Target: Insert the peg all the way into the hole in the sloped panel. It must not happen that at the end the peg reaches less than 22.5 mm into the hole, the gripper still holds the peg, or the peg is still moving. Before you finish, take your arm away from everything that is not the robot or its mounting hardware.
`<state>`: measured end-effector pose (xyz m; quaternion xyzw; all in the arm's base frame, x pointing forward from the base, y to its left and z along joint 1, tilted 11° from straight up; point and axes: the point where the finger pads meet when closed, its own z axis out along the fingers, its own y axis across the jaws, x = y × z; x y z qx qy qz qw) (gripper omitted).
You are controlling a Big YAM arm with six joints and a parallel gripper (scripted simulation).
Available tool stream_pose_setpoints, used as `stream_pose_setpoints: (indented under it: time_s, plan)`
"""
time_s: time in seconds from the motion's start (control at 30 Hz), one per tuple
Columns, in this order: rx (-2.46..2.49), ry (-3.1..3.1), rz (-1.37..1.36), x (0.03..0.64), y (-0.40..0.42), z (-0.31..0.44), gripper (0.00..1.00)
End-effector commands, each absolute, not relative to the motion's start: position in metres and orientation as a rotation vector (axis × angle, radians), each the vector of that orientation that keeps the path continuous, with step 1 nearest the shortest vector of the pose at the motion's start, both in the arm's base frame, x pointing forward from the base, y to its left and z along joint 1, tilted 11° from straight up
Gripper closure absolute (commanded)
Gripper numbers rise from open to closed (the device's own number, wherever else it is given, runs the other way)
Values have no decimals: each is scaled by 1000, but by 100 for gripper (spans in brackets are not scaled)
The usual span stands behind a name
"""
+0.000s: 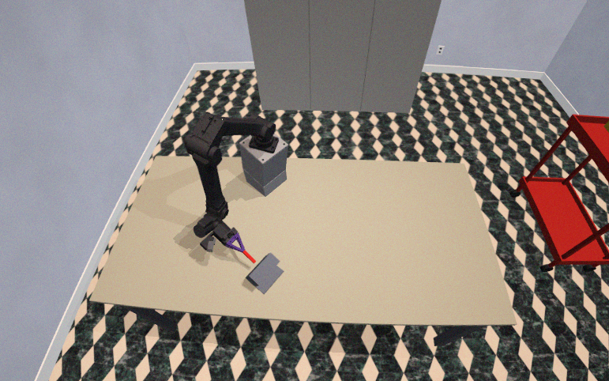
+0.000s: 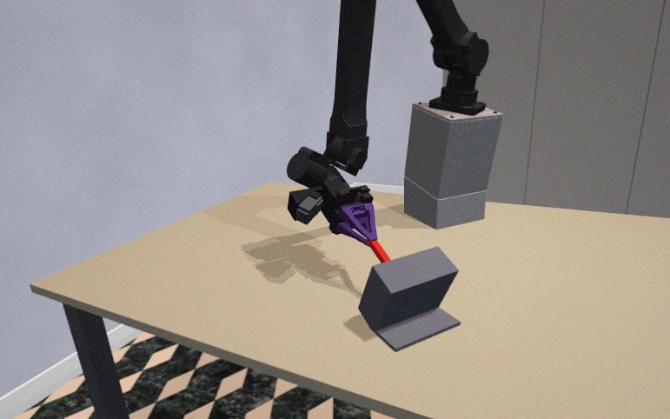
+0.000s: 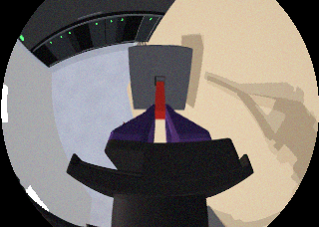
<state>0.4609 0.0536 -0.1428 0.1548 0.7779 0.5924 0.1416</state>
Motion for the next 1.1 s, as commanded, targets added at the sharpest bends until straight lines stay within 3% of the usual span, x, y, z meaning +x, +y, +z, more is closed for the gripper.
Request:
stream_pose_setpoints:
  time_s: [0.0,1.07]
  plan:
    - [449,2255,1725,457,64,-149,100]
    - [449,2254,1725,466,68,-149,100]
